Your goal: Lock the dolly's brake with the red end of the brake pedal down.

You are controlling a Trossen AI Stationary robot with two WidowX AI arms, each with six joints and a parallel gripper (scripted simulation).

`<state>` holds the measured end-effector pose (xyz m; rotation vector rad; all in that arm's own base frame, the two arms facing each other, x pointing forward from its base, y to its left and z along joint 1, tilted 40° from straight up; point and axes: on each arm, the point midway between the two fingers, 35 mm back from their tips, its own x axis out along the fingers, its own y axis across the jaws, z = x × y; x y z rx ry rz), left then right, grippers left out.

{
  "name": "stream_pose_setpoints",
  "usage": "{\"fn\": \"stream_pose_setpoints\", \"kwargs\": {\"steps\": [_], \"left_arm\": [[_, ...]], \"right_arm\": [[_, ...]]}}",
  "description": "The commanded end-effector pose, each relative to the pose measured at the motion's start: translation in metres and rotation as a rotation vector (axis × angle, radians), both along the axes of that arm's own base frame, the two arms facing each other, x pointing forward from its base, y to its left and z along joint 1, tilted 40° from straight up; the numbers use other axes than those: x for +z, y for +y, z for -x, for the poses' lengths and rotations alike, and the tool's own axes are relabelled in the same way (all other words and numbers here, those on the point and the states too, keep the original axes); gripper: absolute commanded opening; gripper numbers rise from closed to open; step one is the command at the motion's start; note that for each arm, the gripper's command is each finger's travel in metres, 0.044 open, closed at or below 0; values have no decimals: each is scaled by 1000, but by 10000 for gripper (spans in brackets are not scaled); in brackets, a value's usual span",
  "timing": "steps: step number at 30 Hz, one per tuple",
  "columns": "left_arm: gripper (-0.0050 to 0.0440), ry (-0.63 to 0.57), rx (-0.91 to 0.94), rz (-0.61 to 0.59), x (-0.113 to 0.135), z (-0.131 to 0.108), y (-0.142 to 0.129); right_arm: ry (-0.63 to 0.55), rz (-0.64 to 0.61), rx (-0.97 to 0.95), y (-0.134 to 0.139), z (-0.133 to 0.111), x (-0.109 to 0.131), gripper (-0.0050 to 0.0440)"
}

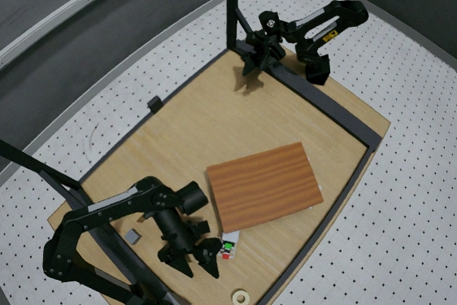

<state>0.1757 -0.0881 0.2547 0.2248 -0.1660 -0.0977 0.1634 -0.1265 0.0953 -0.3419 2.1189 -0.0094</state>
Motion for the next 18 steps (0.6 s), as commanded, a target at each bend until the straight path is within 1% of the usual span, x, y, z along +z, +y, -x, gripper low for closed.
{"fn": "stream_pose_setpoints", "kwargs": {"steps": [1,17,18], "left_arm": [[440,-5,0,12,4,0,1],[440,-5,0,12,4,0,1],[440,-5,-4,18,8,0,0]], "right_arm": [[-16,6,-1,-1,-2,3,440],[-16,6,-1,-1,-2,3,440],[-14,-7,-4,-1,-2,1,416]]}}
